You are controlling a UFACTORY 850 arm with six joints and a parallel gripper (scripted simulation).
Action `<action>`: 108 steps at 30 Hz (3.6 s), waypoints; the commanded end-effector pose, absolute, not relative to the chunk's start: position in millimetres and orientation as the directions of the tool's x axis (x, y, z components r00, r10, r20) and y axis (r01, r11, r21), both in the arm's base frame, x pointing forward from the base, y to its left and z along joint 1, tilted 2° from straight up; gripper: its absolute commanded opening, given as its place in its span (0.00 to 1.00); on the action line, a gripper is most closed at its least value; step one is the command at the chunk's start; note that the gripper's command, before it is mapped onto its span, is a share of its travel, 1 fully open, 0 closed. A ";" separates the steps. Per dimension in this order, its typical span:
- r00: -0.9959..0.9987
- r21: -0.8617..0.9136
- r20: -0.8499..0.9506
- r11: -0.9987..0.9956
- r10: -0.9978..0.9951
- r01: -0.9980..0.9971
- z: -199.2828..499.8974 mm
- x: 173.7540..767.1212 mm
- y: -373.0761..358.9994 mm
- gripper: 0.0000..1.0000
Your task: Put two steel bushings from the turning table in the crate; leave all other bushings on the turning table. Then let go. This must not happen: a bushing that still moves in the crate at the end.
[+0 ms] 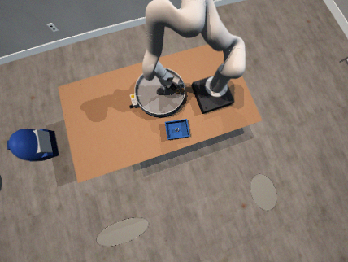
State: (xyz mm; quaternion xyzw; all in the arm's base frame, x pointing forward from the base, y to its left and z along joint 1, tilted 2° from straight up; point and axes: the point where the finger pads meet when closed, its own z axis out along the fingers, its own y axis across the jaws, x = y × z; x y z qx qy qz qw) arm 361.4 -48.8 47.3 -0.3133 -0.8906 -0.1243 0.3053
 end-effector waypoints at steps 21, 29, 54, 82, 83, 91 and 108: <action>-0.618 0.031 0.621 0.773 0.482 0.634 36.7 362.4 -48.9 0.10; -0.618 0.031 0.621 0.773 0.482 0.634 36.7 362.4 -48.9 0.00; -0.618 0.031 0.621 0.773 0.482 0.634 36.7 362.4 -48.9 0.00; -0.618 0.031 0.621 0.773 0.482 0.634 67.0 361.2 -49.1 0.00; -0.618 0.031 0.621 0.773 0.482 0.634 67.0 361.2 -49.1 0.00; -0.618 0.031 0.621 0.773 0.482 0.634 99.1 359.9 -49.3 0.00; -0.618 0.031 0.621 0.773 0.482 0.634 103.1 359.9 -49.3 0.00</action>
